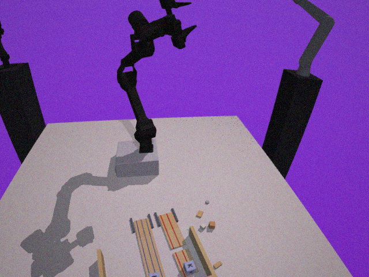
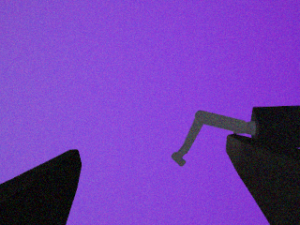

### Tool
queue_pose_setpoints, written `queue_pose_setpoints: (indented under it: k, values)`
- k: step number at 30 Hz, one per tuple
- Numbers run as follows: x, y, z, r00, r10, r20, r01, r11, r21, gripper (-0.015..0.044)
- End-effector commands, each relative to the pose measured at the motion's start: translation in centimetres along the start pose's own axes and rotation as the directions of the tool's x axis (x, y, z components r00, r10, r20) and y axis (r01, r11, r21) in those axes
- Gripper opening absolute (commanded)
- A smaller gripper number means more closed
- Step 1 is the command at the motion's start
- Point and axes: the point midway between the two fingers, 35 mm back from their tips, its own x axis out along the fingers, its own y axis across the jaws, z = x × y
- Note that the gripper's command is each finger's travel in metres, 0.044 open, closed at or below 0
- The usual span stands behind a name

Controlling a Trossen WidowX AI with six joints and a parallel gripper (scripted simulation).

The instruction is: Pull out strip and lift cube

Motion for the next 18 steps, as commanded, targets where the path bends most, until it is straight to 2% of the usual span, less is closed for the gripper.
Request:
queue_pose_setpoints:
  k: [1,5,9,14,18]
  values:
    - [0.0,0.0,0.2,1.0,0.004,0.006,-0.004,1.0,-0.006,0.04]
    - [-0.8,-0.6,4.7,0.987,0.069,0.143,-0.051,0.991,-0.125,0.04]
    - [-2.5,-1.9,10.0,0.939,0.122,0.323,-0.031,0.962,-0.271,0.04]
    - [-6.1,-4.6,16.6,0.816,0.142,0.56,0.124,0.904,-0.41,0.04]
    - [-9.3,-7.1,20.5,0.693,0.124,0.71,0.3,0.847,-0.44,0.04]
